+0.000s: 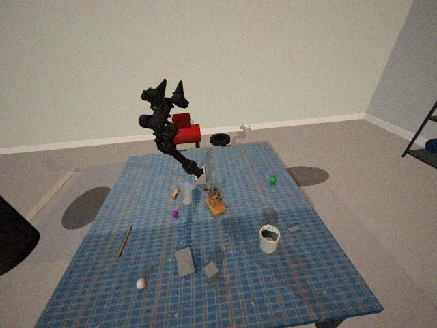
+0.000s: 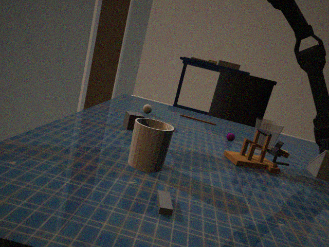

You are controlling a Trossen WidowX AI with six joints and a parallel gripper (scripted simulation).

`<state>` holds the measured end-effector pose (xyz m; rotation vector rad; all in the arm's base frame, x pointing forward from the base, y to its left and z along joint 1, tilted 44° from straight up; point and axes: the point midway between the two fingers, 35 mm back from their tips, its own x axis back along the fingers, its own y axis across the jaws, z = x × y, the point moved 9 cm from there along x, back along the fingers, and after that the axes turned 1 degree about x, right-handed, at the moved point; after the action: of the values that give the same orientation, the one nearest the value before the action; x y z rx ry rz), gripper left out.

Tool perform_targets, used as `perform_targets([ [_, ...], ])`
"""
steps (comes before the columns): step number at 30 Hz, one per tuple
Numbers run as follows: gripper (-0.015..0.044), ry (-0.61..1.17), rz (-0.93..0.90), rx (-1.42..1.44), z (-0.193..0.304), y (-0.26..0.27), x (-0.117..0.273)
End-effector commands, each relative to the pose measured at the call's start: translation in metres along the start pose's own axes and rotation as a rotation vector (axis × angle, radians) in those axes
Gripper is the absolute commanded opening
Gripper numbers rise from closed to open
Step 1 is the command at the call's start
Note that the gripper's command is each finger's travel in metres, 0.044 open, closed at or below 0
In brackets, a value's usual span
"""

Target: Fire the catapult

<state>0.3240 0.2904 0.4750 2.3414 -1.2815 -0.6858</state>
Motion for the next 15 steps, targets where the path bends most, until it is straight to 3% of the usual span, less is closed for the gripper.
perform_targets([
  [1,0.0426,-0.003,0.001,-0.002,0.000,-0.001,0.000],
  [15,0.0440,-0.209,0.094,-0.179,0.000,-0.047,0.008],
])
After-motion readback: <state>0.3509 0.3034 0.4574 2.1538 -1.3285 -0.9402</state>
